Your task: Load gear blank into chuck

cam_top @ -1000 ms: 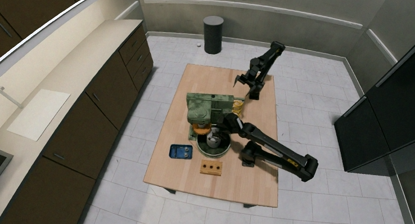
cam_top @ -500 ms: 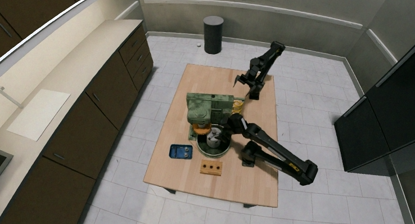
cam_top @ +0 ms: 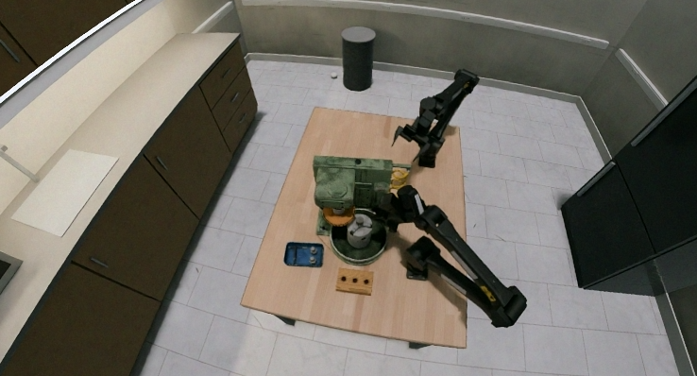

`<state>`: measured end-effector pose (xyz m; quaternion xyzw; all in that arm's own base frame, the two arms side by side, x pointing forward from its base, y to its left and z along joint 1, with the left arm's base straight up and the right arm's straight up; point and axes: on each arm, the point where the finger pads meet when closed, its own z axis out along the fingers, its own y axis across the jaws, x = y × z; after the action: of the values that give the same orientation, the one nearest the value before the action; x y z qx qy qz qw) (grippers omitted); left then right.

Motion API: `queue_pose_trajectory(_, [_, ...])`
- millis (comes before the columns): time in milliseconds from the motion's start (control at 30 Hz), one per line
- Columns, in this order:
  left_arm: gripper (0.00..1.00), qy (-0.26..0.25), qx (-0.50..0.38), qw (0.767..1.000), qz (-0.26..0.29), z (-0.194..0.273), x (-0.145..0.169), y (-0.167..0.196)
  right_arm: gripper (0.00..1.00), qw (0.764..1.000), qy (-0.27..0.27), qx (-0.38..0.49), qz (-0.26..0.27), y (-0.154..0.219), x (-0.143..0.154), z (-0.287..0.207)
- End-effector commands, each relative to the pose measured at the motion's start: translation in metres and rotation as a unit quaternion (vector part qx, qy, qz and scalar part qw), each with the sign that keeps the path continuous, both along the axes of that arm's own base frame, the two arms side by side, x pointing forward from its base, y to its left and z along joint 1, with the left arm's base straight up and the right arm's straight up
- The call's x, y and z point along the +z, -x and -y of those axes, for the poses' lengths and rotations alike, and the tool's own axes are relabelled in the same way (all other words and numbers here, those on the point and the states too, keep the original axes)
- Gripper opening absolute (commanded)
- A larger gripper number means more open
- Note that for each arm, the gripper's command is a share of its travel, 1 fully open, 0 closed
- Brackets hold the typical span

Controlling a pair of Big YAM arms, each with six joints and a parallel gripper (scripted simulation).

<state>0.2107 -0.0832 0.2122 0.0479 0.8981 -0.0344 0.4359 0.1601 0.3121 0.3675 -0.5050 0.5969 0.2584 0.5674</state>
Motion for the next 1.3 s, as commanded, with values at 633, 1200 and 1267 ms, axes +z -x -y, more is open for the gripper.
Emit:
queue_pose_trajectory(633, [0.00, 0.018, 0.009, 0.999, 0.027, 0.005, 0.039, -0.040, 1.00, 1.000, -0.015, -0.001, 0.007, -0.001, 0.018, -0.001])
queue_pose_trajectory(1200, [0.00, 0.017, 0.009, 0.999, 0.027, 0.006, 0.039, -0.055, 1.00, 1.000, -0.015, -0.001, 0.007, -0.001, 0.018, -0.001])
queue_pose_trajectory(1267, [0.00, 0.017, 0.009, 0.999, 0.027, 0.006, 0.039, -0.055, 1.00, 1.000, -0.015, -0.001, 0.007, -0.001, 0.018, -0.001])
